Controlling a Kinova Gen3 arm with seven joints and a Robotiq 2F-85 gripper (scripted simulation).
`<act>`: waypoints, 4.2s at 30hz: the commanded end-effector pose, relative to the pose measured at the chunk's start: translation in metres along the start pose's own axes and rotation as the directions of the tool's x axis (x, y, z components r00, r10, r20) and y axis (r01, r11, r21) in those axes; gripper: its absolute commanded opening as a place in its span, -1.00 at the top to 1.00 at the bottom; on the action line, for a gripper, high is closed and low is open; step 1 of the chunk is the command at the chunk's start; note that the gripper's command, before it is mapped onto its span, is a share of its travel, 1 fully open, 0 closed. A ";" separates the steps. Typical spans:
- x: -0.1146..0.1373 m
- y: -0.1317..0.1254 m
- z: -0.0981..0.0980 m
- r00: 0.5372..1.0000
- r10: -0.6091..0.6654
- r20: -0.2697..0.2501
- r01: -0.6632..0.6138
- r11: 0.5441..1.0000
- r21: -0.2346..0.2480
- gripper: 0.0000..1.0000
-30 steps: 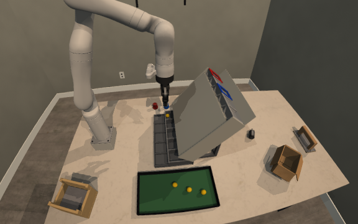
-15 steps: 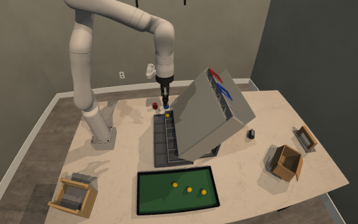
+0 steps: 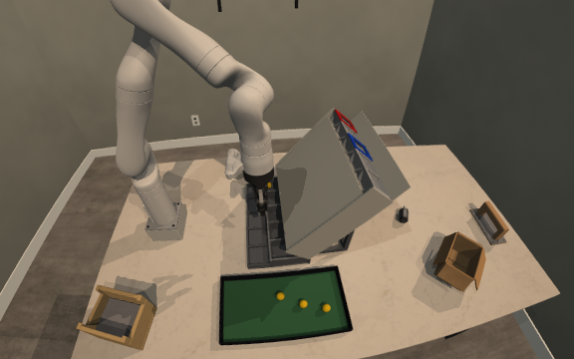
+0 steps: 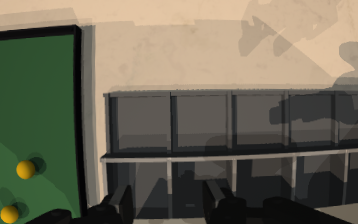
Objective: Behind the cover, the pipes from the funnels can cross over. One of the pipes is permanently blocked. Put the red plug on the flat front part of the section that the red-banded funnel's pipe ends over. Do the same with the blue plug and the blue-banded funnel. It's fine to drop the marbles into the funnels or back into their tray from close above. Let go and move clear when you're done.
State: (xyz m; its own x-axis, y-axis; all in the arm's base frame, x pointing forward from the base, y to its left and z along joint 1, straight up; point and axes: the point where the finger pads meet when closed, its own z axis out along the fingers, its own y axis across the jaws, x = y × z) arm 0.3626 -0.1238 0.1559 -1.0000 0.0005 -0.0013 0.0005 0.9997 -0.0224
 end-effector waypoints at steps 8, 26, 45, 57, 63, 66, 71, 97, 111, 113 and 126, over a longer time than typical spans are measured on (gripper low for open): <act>0.009 -0.042 0.031 1.000 0.006 -0.002 -0.006 1.000 -0.006 -0.01; -0.011 -0.132 0.055 1.000 0.006 -0.005 -0.006 1.000 -0.002 -0.01; -0.021 -0.191 0.072 1.000 -0.006 0.009 0.006 1.000 0.014 -0.01; -0.020 -0.190 0.143 1.000 -0.003 0.002 0.003 1.000 0.011 -0.01; -0.021 -0.190 0.183 1.000 -0.003 0.002 0.003 1.000 0.011 -0.01; -0.021 -0.190 0.183 1.000 -0.003 0.002 0.003 1.000 0.011 -0.01; -0.021 -0.190 0.183 1.000 -0.003 0.002 0.003 1.000 0.011 -0.01; -0.021 -0.188 0.184 1.000 0.011 -0.005 -0.011 1.000 -0.010 -0.01; -0.021 -0.189 0.191 1.000 0.010 -0.007 -0.010 1.000 -0.011 -0.01; -0.021 -0.189 0.191 1.000 0.010 -0.007 -0.010 1.000 -0.011 -0.01; -0.021 -0.190 0.197 1.000 0.007 -0.013 -0.007 1.000 -0.012 -0.01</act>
State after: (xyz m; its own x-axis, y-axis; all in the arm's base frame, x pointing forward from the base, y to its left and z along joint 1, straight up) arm 0.3820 -0.3164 -0.0334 -0.9999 0.0059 0.0146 0.0058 0.9999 -0.0090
